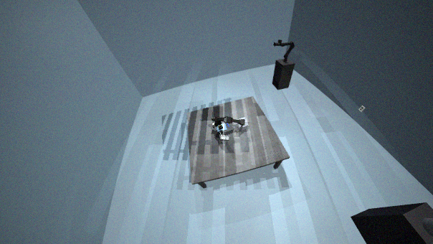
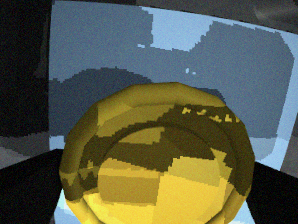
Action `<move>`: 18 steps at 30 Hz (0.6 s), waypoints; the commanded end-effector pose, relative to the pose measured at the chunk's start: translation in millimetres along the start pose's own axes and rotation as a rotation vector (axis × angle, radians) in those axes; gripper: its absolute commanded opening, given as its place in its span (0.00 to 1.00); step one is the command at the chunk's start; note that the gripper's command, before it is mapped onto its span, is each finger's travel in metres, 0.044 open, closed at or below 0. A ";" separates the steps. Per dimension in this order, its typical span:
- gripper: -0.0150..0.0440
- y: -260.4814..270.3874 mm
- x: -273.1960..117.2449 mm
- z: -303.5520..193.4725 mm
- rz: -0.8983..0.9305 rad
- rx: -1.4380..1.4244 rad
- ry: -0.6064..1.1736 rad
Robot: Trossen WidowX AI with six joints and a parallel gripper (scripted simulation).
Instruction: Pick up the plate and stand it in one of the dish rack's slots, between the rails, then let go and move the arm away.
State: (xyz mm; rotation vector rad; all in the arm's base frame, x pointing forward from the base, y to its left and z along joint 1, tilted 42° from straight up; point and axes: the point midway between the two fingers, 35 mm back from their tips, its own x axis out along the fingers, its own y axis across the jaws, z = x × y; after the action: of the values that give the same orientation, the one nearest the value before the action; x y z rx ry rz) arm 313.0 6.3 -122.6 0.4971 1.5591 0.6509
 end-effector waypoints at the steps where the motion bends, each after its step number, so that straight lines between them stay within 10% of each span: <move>1: 0.31 -3.2 -30.0 7.1 -0.012 -0.007 -0.011; 18: 0.25 -5.4 -126.6 9.2 -0.011 -0.008 -0.010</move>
State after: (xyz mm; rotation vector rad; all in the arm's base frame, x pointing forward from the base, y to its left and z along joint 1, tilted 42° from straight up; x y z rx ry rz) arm 333.0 -68.6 -45.0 0.4909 1.5488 0.6431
